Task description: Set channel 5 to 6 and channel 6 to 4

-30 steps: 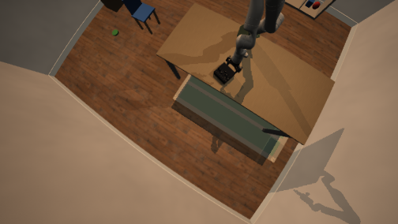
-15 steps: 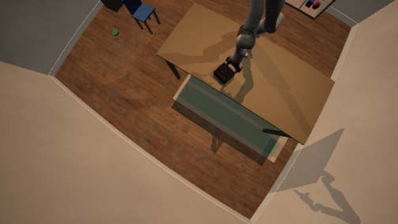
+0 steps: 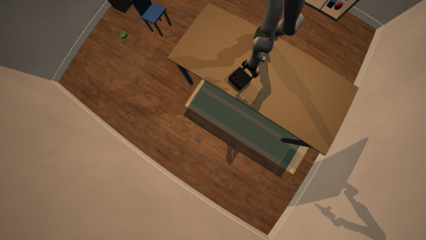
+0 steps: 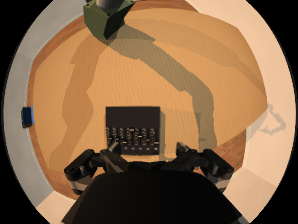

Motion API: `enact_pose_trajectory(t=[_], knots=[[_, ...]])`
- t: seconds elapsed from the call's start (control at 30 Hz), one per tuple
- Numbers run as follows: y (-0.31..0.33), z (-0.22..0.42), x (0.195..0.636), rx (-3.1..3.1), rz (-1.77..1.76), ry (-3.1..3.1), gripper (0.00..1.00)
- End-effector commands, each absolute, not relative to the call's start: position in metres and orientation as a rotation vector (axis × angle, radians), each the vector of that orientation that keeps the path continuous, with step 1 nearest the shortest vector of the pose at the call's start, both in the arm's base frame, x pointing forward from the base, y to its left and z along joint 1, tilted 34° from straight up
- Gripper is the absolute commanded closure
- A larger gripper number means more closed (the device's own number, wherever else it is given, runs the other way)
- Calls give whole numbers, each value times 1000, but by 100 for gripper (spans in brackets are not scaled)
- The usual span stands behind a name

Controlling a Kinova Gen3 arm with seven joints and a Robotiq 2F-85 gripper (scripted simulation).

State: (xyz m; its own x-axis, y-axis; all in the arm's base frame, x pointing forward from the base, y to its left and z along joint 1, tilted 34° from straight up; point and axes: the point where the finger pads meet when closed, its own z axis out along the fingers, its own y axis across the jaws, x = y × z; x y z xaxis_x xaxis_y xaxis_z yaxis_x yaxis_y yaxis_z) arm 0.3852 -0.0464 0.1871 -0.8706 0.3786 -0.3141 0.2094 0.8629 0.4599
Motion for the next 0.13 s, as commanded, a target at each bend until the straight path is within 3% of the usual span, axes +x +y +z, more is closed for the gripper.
enact_pose_trajectory(t=[0.0,0.1], knots=[[-47,187,385,436,587,2636,0],[-47,187,385,436,587,2636,0]])
